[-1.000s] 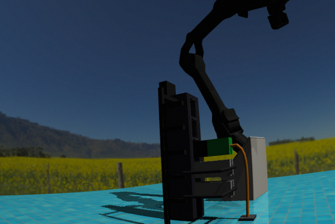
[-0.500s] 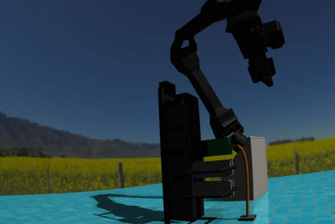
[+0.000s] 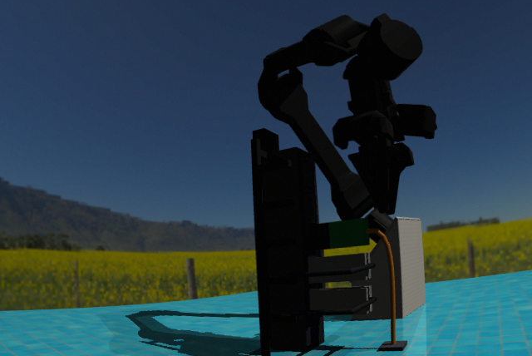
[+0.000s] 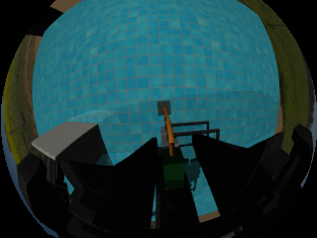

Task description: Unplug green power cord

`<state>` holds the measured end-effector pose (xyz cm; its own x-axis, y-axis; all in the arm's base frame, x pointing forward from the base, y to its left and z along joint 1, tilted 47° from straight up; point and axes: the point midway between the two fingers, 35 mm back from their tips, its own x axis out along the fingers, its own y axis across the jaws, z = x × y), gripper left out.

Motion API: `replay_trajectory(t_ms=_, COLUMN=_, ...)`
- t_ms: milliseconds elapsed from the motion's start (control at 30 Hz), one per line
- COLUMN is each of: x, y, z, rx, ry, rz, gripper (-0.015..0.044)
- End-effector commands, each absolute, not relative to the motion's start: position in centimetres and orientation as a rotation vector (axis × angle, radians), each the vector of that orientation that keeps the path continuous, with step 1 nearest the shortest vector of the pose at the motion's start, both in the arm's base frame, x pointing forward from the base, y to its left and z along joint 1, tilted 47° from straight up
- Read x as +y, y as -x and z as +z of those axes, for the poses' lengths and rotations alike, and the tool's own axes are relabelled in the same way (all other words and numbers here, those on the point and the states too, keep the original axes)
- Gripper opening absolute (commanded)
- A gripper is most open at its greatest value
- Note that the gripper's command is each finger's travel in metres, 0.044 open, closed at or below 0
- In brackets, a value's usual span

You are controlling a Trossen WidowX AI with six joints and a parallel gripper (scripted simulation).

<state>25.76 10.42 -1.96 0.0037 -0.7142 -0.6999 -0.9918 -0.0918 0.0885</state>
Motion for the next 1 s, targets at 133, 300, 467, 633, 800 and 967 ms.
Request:
replay_trajectory(t_ms=133, x=9.5, y=-25.9, z=-1.2, rx=1.762, ry=1.855, rz=0.839, gripper=0.016)
replay_trajectory(t_ms=300, x=8.9, y=-26.0, z=-0.6, rx=1.762, ry=1.855, rz=0.839, gripper=0.016)
replay_trajectory(t_ms=467, x=8.4, y=-26.1, z=-0.1, rx=1.763, ry=1.855, rz=0.839, gripper=0.016)
replay_trajectory(t_ms=633, x=7.8, y=-26.2, z=0.5, rx=1.763, ry=1.855, rz=0.839, gripper=0.016)
replay_trajectory(t_ms=800, x=7.4, y=-26.2, z=0.9, rx=1.764, ry=1.856, rz=0.838, gripper=0.016)
replay_trajectory(t_ms=967, x=7.2, y=-26.2, z=0.8, rx=1.764, ry=1.856, rz=0.838, gripper=0.016)
